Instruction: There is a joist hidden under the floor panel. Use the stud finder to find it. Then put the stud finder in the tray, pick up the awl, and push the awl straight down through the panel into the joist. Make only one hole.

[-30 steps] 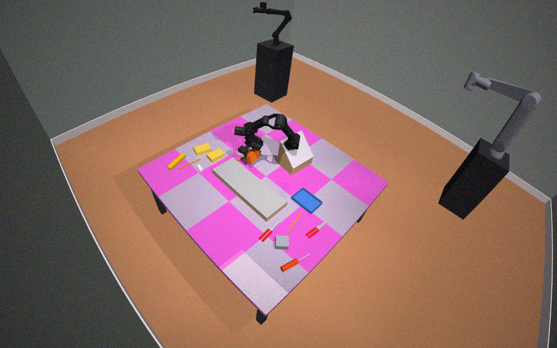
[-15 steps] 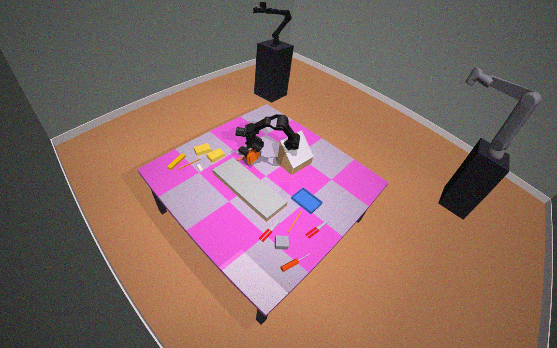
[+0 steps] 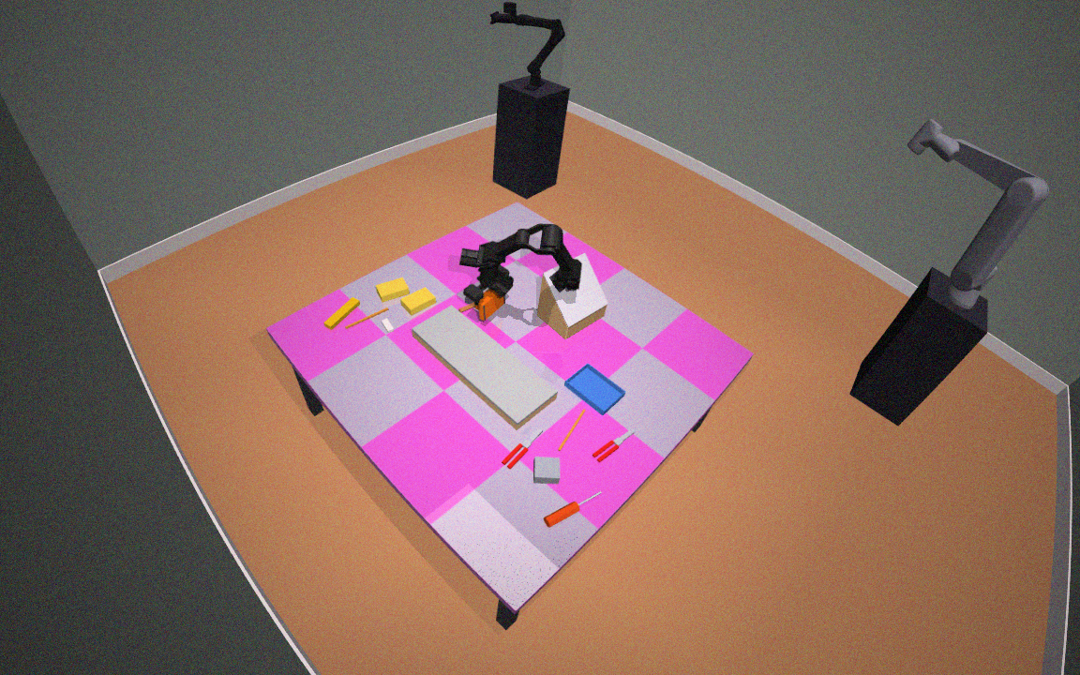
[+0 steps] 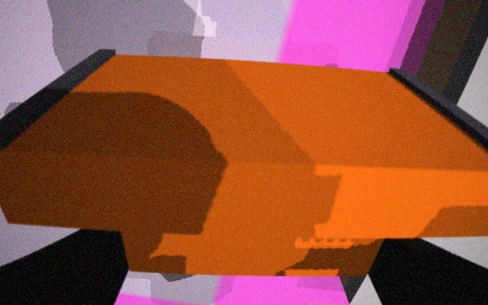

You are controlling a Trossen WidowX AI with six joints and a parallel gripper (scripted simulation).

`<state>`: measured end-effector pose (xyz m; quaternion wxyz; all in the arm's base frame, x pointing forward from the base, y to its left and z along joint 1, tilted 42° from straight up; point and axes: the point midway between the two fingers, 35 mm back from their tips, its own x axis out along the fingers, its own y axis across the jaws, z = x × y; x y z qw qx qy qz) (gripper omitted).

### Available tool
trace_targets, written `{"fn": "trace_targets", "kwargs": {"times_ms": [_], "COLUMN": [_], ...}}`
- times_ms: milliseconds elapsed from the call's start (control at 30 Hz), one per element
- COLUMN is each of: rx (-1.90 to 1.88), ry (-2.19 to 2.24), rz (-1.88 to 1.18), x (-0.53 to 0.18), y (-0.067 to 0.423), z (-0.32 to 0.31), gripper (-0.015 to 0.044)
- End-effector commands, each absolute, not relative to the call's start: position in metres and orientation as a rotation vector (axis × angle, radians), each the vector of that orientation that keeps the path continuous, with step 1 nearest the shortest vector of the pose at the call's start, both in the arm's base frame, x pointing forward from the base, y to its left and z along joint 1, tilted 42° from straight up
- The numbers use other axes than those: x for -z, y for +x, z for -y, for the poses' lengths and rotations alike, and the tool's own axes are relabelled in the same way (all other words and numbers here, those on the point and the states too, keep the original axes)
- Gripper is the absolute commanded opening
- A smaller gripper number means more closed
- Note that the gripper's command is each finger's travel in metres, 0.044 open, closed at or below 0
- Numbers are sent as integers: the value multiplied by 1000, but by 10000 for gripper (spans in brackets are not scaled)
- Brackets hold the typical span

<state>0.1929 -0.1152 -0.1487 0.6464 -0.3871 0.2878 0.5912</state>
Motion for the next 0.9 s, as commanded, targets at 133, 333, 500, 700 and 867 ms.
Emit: {"fn": "trace_targets", "kwargs": {"times_ms": [133,333,500,700,867], "rx": [-1327,-1313,-1309,-1299,-1289], "ry": [-911,-932,-942,-965,-985], "rz": [-693,-715,-726,-754,-776], "x": [148,147,147,147,147], "y": [193,193,193,192,192], "z": [115,114,114,113,112], "gripper": [0,0,0,0,0]}}
